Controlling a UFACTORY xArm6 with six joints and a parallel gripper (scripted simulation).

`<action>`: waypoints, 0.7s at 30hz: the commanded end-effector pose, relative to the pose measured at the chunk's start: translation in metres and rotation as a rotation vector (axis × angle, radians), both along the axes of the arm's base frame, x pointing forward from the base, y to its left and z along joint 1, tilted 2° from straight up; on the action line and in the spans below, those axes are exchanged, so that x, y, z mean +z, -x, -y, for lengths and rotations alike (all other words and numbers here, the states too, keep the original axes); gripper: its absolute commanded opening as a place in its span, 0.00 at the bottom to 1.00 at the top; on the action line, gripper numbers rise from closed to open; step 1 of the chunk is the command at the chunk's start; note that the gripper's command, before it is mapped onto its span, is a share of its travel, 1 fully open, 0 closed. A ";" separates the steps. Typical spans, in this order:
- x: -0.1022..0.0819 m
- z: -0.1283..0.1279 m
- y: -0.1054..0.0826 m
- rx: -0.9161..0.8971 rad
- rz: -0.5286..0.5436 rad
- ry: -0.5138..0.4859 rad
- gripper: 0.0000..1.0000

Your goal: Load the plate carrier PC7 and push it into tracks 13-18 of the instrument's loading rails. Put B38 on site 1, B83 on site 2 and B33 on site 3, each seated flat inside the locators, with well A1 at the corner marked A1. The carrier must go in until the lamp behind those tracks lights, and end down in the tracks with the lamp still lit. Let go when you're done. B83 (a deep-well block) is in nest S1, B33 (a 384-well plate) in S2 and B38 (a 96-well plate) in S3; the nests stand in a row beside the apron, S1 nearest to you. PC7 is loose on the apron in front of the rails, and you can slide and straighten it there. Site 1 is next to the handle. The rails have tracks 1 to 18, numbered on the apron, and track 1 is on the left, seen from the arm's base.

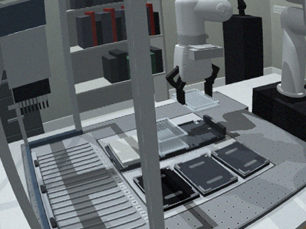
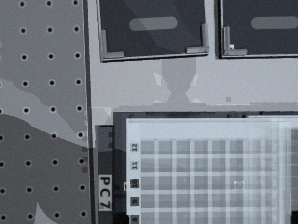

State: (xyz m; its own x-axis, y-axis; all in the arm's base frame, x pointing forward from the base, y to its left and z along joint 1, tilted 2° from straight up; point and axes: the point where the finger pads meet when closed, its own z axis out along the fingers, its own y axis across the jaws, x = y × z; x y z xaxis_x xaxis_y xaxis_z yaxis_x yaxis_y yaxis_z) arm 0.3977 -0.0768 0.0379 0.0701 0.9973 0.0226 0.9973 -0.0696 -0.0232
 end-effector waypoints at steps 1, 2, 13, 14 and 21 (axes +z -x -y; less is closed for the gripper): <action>-0.005 0.000 -0.002 0.000 0.004 0.001 0.00; -0.007 0.000 -0.002 0.000 0.004 0.001 0.00; -0.022 0.000 -0.001 0.000 0.004 0.001 0.00; -0.024 0.000 -0.001 0.000 0.004 0.001 0.00; -0.036 -0.001 -0.001 0.000 0.004 0.001 0.00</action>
